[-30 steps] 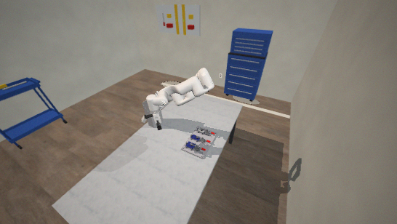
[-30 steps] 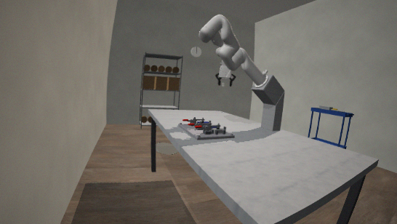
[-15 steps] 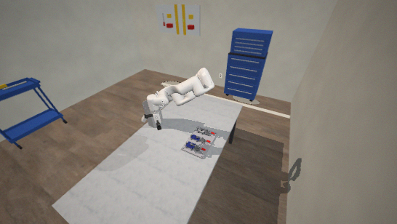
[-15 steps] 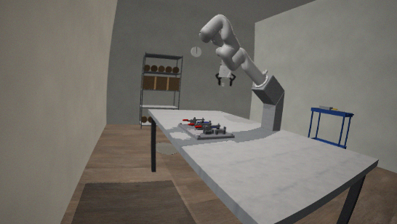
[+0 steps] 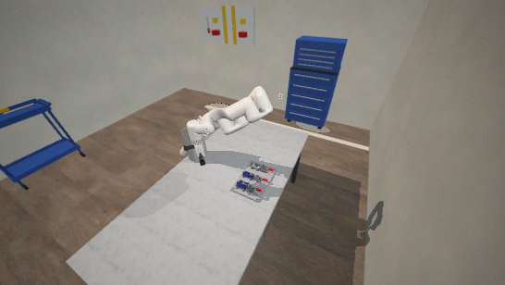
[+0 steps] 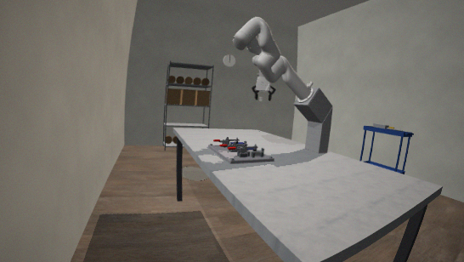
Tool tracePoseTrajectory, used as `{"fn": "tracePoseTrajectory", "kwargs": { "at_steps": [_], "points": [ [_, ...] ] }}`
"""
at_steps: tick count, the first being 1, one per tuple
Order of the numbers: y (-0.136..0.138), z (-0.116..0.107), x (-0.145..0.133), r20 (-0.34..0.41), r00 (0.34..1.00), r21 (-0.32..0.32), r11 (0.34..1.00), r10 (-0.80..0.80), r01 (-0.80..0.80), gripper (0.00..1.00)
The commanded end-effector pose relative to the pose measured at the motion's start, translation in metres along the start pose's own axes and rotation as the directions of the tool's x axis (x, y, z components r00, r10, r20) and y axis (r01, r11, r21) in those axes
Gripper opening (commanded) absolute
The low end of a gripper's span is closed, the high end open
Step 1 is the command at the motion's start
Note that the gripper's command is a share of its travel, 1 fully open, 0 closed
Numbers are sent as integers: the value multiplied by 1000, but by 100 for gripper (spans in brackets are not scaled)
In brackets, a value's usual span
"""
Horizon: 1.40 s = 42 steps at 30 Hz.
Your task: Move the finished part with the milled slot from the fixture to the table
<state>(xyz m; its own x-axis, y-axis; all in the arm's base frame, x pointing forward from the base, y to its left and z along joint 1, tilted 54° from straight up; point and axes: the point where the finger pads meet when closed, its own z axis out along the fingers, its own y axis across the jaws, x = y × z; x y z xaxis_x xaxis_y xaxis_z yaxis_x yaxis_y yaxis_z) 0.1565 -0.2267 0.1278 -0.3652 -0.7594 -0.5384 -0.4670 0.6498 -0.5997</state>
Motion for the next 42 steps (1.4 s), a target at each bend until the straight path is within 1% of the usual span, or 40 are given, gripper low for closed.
{"fn": "tracePoseTrajectory", "kwargs": {
  "at_steps": [1, 38, 40, 42],
  "points": [
    [-1, -1, 0, -2, 1000, 1, 1000, -1, 1, 100],
    [-1, 0, 0, -2, 1000, 0, 1000, -1, 1, 100],
    [0, 0, 0, -1, 1000, -5, 1000, -3, 3, 100],
    [3, 2, -2, 2, 1000, -25, 1000, -9, 9, 100]
  ]
}}
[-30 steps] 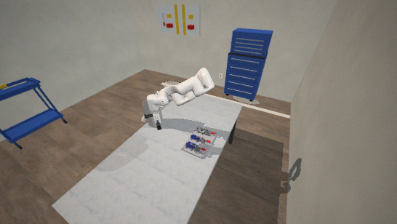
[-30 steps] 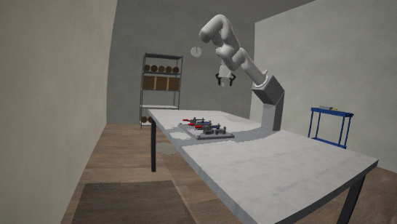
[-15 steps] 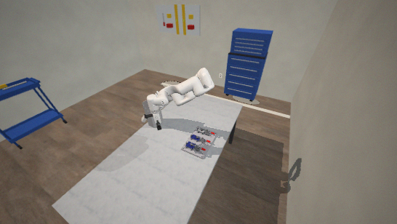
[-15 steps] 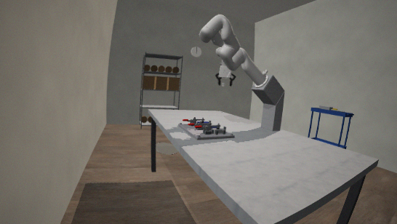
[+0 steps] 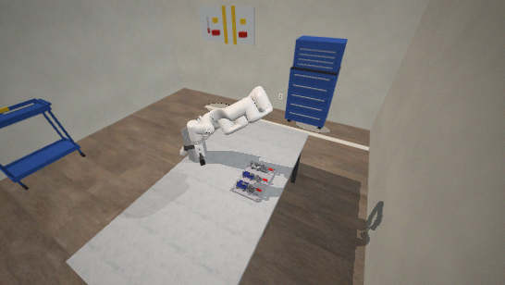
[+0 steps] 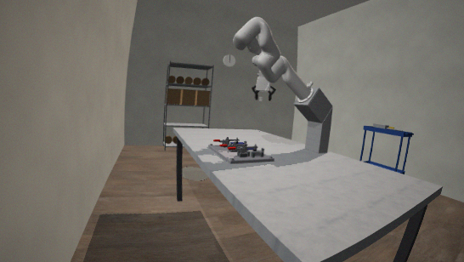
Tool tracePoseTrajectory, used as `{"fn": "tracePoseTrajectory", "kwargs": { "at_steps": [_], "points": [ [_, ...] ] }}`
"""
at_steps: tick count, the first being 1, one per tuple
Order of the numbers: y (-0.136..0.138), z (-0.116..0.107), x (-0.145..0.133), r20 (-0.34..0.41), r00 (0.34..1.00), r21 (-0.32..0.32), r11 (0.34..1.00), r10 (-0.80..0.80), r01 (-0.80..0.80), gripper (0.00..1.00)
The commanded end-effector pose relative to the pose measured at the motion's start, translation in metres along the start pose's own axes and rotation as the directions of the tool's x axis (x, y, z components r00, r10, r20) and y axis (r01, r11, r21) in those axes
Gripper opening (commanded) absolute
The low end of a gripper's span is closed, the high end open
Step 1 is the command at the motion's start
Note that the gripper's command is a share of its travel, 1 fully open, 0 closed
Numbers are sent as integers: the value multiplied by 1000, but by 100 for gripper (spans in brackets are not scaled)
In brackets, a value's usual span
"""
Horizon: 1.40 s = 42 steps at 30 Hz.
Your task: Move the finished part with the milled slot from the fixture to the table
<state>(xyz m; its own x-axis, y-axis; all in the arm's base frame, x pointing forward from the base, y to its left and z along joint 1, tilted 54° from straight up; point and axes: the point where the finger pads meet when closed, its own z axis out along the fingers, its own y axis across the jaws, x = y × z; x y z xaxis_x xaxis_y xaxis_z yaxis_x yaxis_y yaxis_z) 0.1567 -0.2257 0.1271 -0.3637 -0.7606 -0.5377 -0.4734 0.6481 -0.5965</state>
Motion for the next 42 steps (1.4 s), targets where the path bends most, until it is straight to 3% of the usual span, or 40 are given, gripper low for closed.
{"fn": "tracePoseTrajectory", "kwargs": {
  "at_steps": [1, 5, 10, 17, 19, 21, 26, 31, 34, 36, 37, 38, 42],
  "points": [
    [2, 1, -1, 1, 1000, -18, 1000, -7, 7, 100],
    [10, 6, -6, 8, 1000, -86, 996, -29, 29, 100],
    [34, 17, -17, 24, 993, -285, 952, -111, 114, 100],
    [56, 24, -23, 39, 964, -507, 826, -262, 245, 100],
    [56, 24, -23, 39, 964, -507, 826, -262, 245, 100],
    [60, 26, -24, 50, 935, -591, 745, -351, 311, 100],
    [59, 30, -25, 70, 876, -674, 625, -477, 394, 100],
    [50, 36, -29, 102, 777, -733, 482, -621, 480, 100],
    [42, 42, -35, 124, 700, -752, 394, -703, 529, 100],
    [42, 42, -35, 124, 700, -752, 394, -703, 529, 100],
    [33, 49, -42, 144, 624, -759, 319, -768, 568, 100],
    [30, 51, -45, 152, 595, -759, 292, -789, 581, 100],
    [26, 55, -49, 161, 555, -759, 258, -816, 599, 100]
  ]
}}
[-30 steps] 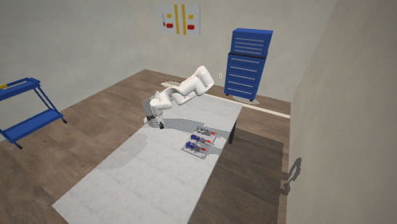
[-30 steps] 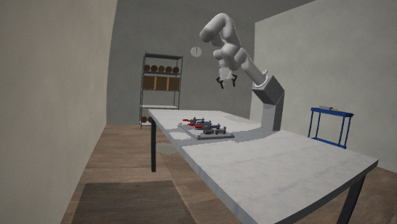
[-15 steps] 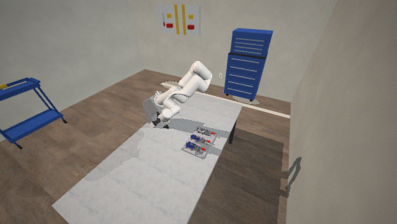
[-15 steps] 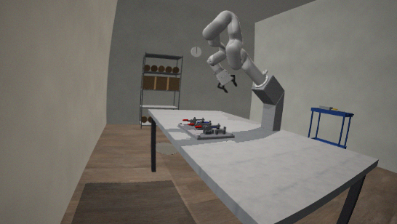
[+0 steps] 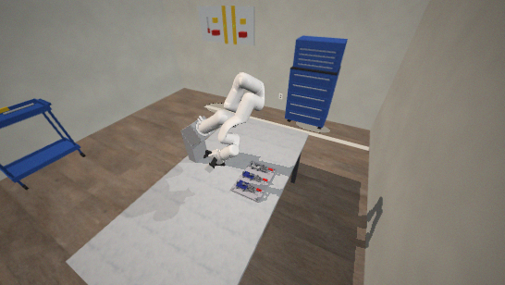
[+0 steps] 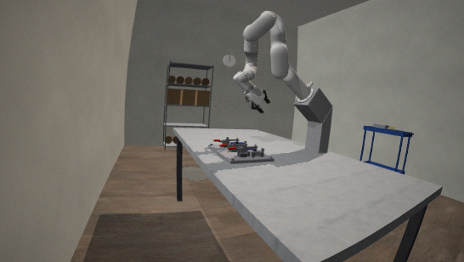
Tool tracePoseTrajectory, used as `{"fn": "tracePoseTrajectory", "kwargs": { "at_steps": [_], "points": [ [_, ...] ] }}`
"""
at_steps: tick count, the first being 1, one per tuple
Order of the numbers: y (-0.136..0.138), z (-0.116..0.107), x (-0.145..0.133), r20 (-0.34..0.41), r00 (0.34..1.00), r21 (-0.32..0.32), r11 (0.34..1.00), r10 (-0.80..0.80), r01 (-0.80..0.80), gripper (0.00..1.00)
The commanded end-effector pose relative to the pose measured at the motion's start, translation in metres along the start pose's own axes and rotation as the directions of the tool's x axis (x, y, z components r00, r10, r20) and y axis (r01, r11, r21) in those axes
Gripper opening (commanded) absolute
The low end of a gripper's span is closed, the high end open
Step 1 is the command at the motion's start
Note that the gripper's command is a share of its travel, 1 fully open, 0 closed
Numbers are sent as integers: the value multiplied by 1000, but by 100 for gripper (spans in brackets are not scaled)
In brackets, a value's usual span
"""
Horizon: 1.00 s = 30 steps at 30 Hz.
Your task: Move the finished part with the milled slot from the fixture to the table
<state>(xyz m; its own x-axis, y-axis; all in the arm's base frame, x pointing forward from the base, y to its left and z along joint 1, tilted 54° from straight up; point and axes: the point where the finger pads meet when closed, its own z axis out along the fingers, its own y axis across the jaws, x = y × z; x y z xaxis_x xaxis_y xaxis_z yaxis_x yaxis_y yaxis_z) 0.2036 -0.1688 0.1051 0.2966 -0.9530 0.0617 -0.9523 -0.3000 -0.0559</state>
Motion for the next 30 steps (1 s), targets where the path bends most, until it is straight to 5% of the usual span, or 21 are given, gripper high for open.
{"fn": "tracePoseTrajectory", "kwargs": {
  "at_steps": [1, 11, 13, 20, 30],
  "points": [
    [-3, 0, 2, -29, 999, -31, 999, -20, 19, 100],
    [-3, 0, 2, -30, 999, -31, 999, -20, 19, 100],
    [-29, -10, 4, -130, 980, -53, 988, -152, 146, 100],
    [-78, -29, -5, -283, 895, -67, 938, -345, 340, 100],
    [-78, -29, -5, -283, 895, -67, 938, -345, 340, 100]
  ]
}}
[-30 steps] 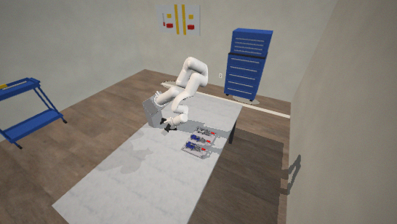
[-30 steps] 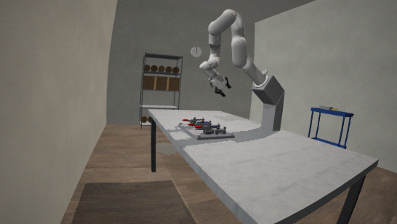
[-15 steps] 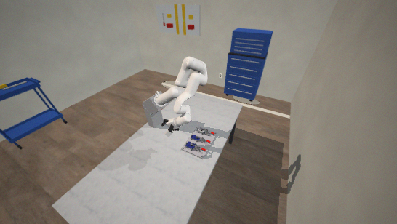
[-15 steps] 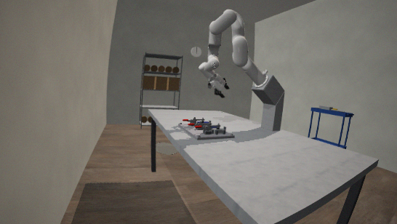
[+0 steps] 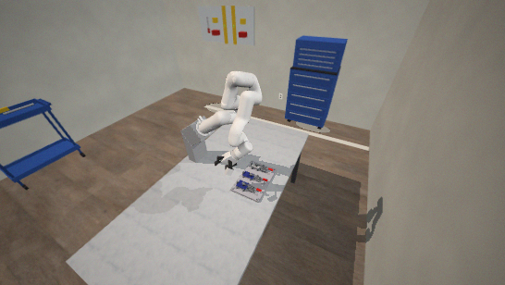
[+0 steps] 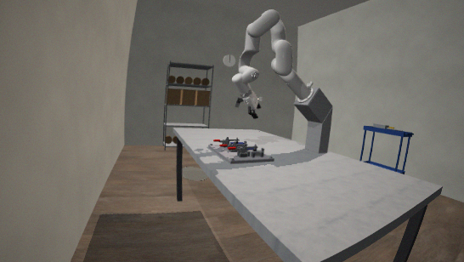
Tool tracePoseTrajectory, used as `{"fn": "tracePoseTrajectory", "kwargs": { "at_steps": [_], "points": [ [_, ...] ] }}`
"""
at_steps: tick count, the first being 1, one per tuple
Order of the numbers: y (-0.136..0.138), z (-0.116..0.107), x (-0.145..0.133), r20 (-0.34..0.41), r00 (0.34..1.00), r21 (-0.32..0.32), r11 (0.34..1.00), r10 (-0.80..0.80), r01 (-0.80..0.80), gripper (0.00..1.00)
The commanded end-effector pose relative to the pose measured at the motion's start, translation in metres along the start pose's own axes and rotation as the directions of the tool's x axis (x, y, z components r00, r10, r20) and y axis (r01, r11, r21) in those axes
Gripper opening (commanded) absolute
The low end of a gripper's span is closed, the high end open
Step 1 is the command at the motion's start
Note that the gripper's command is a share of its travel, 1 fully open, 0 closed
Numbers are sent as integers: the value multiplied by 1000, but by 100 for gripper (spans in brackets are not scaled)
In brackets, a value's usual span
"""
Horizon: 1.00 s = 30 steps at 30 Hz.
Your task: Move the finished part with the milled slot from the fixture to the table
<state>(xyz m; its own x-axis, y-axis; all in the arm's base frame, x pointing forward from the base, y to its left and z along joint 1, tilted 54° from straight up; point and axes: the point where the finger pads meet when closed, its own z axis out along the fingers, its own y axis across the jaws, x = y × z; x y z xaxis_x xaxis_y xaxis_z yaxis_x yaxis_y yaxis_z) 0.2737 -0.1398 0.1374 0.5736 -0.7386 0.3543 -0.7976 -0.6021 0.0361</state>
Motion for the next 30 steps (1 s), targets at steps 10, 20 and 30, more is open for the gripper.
{"fn": "tracePoseTrajectory", "kwargs": {
  "at_steps": [10, 20, 30],
  "points": [
    [-98, -51, -8, -284, 915, 109, 938, -287, 328, 100],
    [-110, -58, -13, -319, 893, 124, 921, -316, 370, 100],
    [-171, -103, -54, -490, 758, 200, 790, -431, 579, 100]
  ]
}}
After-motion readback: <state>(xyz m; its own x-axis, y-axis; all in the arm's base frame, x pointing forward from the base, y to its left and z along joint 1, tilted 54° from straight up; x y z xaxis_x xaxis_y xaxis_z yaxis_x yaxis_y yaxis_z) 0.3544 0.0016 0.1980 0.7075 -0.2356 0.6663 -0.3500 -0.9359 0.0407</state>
